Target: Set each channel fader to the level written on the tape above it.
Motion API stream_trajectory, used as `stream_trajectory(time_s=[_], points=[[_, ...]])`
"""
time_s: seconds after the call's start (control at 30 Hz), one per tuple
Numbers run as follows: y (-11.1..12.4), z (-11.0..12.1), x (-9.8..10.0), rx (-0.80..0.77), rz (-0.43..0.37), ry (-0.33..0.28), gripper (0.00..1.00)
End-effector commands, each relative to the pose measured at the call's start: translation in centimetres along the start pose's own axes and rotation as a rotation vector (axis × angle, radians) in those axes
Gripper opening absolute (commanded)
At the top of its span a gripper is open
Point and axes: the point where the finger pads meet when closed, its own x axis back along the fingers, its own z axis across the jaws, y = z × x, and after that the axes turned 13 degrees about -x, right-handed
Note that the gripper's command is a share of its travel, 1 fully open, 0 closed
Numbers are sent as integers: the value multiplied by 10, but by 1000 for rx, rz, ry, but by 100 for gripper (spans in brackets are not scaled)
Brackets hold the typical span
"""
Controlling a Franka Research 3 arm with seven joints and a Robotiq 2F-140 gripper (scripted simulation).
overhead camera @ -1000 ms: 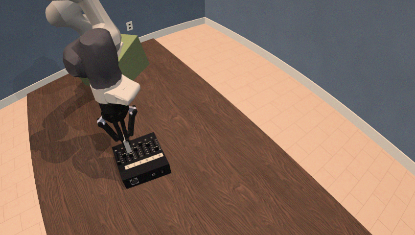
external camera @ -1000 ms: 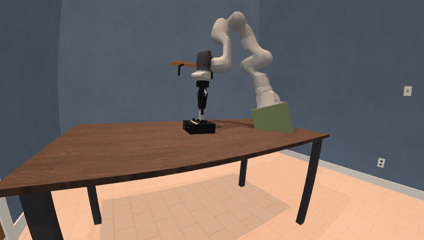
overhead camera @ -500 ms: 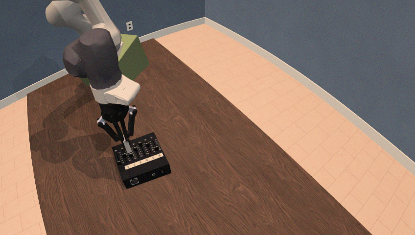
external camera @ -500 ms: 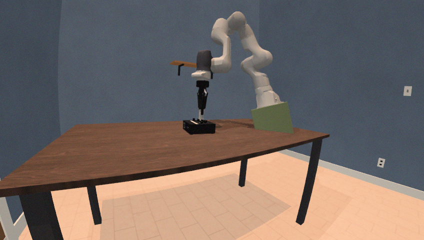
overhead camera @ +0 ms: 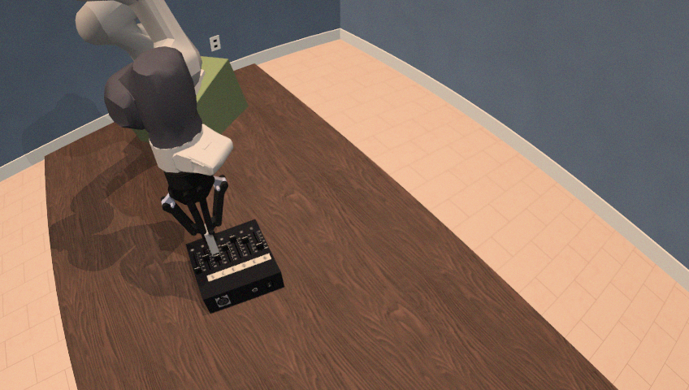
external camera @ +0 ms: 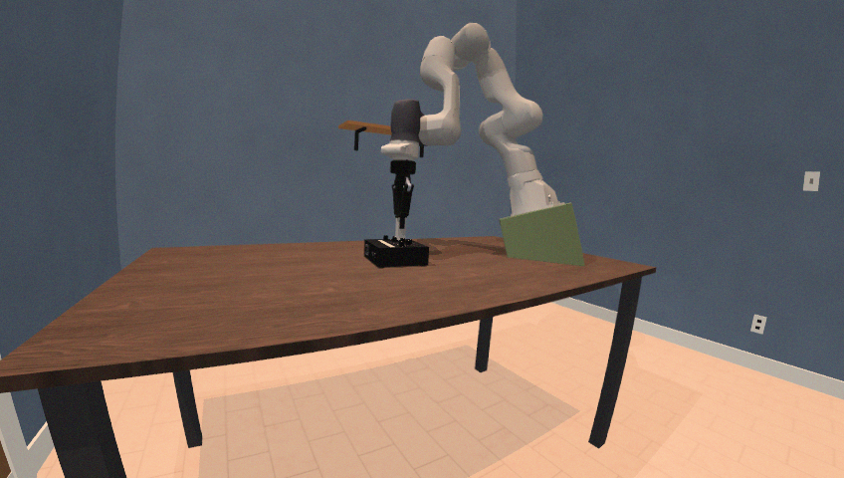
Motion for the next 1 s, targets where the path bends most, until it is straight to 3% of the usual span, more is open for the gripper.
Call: stream_trajectory(time_s=[0.0,0.97], points=[[-3,0,1,2,3,-1,0],[3,1,1,2,3,-1,0]])
